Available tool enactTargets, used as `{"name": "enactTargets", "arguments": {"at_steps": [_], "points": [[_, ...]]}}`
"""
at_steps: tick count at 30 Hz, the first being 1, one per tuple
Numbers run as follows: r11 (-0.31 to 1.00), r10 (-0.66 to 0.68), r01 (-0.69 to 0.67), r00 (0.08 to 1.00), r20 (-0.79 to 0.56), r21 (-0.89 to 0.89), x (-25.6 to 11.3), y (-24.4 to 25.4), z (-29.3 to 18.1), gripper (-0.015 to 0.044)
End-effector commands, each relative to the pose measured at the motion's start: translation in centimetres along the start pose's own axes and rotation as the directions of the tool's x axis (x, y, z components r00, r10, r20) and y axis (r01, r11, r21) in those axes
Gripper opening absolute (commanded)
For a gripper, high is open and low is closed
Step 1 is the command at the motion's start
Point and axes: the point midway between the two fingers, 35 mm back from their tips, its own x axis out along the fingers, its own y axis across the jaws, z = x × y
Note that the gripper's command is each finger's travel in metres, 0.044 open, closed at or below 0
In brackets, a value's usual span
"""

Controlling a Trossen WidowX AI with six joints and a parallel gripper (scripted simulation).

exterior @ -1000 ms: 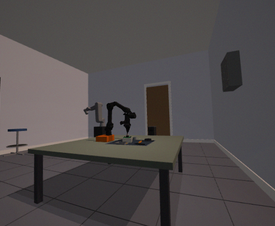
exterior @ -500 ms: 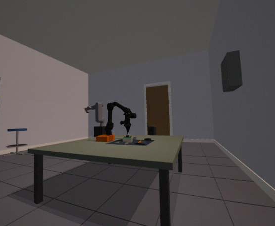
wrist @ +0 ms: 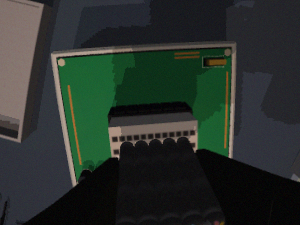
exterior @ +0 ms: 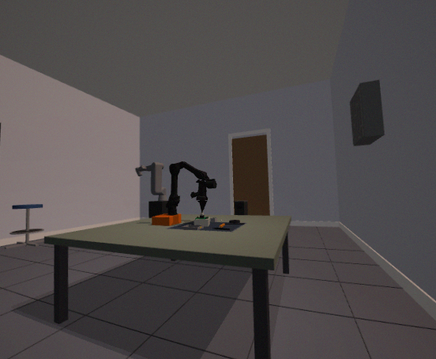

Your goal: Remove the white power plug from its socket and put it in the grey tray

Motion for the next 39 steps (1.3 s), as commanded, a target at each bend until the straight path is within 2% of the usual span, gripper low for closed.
{"name": "enactTargets", "arguments": {"at_steps": [1, 10, 14, 17, 25, 29, 32, 39], "points": [[0.999, 0.045, -0.045, 0.999, -0.016, -0.003, -1.1, -0.5, 0.1, 0.0000], [0.989, -0.148, 0.148, 0.989, -0.015, -0.006, -1.2, 1.2, 0.1, 0.0000], [0.984, -0.179, 0.178, 0.984, -0.015, -0.006, -1.2, 1.4, 0.1, 0.0000], [0.990, -0.142, 0.142, 0.990, -0.015, -0.006, -1.3, 1.1, 0.1, 0.0000], [0.998, 0.062, -0.062, 0.998, -0.016, -0.003, -1.5, -0.7, 0.1, 0.0000], [0.996, 0.091, -0.091, 0.996, -0.016, -0.002, -1.6, -0.9, 0.1, 0.0000], [0.999, 0.052, -0.052, 0.999, -0.016, -0.003, -1.6, -0.6, 0.1, 0.0000], [0.991, -0.132, 0.132, 0.991, -0.015, -0.006, -1.9, 1.1, 0.1, 0.0000]]}}
